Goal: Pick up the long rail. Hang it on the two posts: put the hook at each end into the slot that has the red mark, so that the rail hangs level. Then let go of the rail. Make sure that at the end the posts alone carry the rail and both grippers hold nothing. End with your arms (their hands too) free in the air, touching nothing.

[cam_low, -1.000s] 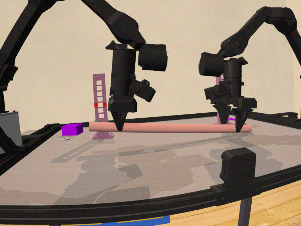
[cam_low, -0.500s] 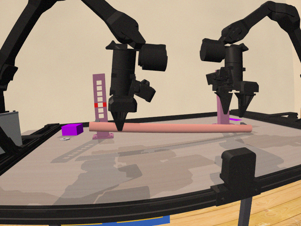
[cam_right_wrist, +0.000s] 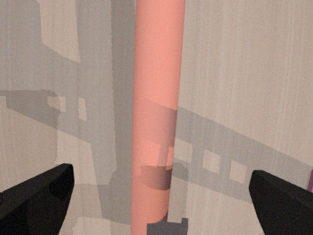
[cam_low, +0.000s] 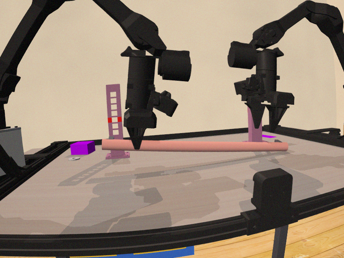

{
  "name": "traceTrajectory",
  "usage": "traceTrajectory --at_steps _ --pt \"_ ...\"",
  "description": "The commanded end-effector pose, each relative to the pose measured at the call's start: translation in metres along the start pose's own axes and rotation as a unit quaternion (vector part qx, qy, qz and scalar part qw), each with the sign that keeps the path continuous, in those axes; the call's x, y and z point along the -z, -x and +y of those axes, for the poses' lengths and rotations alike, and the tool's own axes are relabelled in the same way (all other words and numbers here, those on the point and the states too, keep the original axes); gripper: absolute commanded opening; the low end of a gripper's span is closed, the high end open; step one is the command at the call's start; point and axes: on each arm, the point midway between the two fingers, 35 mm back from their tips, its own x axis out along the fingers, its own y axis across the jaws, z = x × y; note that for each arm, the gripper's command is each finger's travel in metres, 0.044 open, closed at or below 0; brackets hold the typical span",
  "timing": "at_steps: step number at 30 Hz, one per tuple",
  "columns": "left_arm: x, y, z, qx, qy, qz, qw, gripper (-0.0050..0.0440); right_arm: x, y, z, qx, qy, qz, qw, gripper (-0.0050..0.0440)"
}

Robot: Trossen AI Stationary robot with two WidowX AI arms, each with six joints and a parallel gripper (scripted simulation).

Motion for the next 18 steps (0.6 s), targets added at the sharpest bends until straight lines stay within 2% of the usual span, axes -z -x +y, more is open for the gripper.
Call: traceTrajectory --at_steps 1,4,7,18 --pt "-0.001 0.000 0.000 -0.001 0.001 -0.002 1.000 0.0000 -0.001 -0.011 0.008 0.041 0.002 0.000 0.999 0.0296" --pt "-0.001 0.000 0.000 -0.001 0.001 -0.002 1.000 0.0000 -0.001 -0.019 0.012 0.077 0.002 -0.003 0.997 0.0224" --pt "-0.001 0.000 0.000 -0.001 0.001 -0.002 1.000 0.0000 -0.001 -0.021 0.014 0.085 0.001 -0.005 0.996 0.0160" --pt "-0.001 0.000 0.000 -0.001 0.001 -0.002 1.000 0.0000 -0.001 -0.022 0.013 0.085 0.001 -0.005 0.996 0.0160"
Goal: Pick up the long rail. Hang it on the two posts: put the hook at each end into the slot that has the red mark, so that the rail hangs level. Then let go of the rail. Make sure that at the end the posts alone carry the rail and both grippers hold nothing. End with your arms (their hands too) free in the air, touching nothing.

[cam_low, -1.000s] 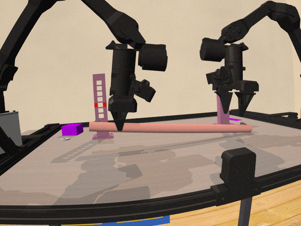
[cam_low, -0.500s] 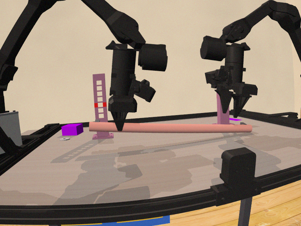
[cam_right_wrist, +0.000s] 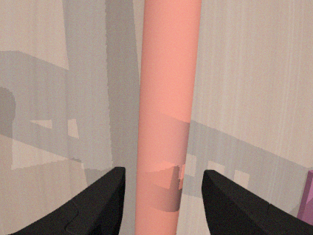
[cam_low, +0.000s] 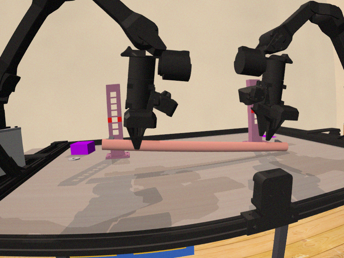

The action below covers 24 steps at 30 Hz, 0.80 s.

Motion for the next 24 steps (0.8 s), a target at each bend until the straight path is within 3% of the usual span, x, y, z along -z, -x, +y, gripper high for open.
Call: traceTrajectory --at_steps 1,22,24 --pt "-0.001 0.000 0.000 -0.001 0.001 -0.002 1.000 0.0000 0.000 -0.003 0.000 0.003 -0.002 0.000 1.000 0.0160" --pt "-0.001 0.000 0.000 -0.001 0.001 -0.002 1.000 0.0000 0.001 -0.031 0.000 0.003 -0.002 0.000 1.000 0.0160" --pt "-0.001 0.000 0.000 -0.001 0.001 -0.002 1.000 0.0000 0.001 -0.031 0.000 0.003 -0.002 0.000 1.000 0.0136"
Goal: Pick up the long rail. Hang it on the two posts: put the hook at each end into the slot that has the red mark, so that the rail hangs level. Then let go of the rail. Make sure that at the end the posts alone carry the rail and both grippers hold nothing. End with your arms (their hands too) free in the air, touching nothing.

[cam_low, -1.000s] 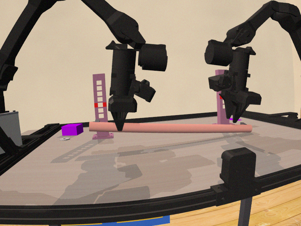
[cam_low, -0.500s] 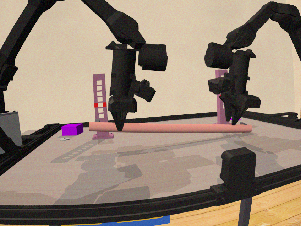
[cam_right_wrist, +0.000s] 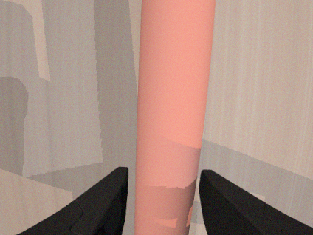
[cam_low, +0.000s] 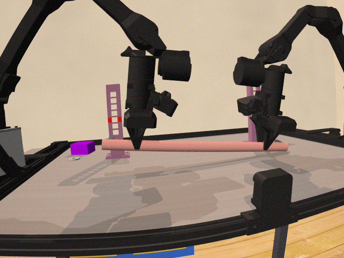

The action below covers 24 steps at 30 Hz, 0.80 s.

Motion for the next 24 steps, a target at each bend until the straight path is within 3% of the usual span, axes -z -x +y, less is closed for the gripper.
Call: traceTrajectory --at_steps 1,4,7,10,24 --pt "-0.0008 0.0003 0.0003 -0.001 0.001 -0.002 1.000 0.0000 0.0016 -0.0045 -0.0004 0.002 0.002 0.003 1.000 0.0136" --pt "-0.0008 0.0003 0.0003 -0.001 0.001 -0.002 1.000 0.0000 0.0009 -0.0047 -0.0003 0.002 0.002 0.003 1.000 0.0064" --pt "-0.0008 0.0003 0.0003 -0.001 0.001 -0.002 1.000 0.0000 0.0009 -0.0047 -0.0003 0.002 0.002 0.003 1.000 0.0064" --pt "-0.0008 0.0003 0.0003 -0.001 0.001 -0.002 1.000 0.0000 0.0009 -0.0047 -0.0003 0.002 0.002 0.003 1.000 0.0000" --pt "-0.0008 0.0003 0.0003 -0.001 0.001 -0.002 1.000 0.0000 0.0009 -0.0047 -0.0003 0.002 0.002 0.003 1.000 0.0000"
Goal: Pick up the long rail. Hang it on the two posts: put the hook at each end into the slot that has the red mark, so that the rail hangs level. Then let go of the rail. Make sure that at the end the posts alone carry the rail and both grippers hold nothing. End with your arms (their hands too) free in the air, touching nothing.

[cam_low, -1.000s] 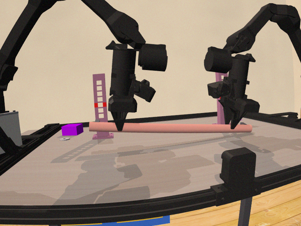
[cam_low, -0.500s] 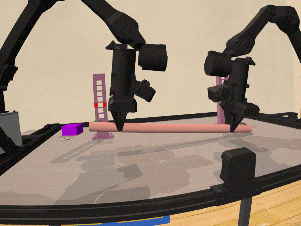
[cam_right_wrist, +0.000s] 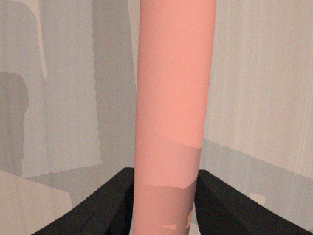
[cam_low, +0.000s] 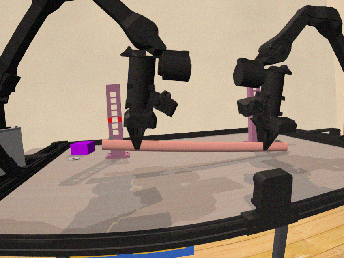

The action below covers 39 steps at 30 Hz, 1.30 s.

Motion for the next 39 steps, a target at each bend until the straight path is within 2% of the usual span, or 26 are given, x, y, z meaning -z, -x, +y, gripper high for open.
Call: traceTrajectory --at_steps 1,13,25,39 --pt "-0.001 0.000 0.000 -0.001 0.000 -0.002 1.000 0.0000 0.000 -0.002 0.000 0.001 0.002 0.001 1.000 0.0000" --pt "-0.001 0.001 0.000 -0.001 0.001 -0.005 1.000 0.0000 0.000 0.000 0.000 0.001 0.002 0.004 1.000 0.0000" --pt "-0.001 0.006 0.002 0.000 0.011 -0.050 0.999 0.0000 0.001 0.039 -0.009 0.000 0.011 0.050 0.999 0.0000" --pt "-0.001 0.006 0.002 0.000 0.011 -0.051 0.999 0.0000 0.001 0.039 -0.009 0.000 0.011 0.051 0.999 0.0000"
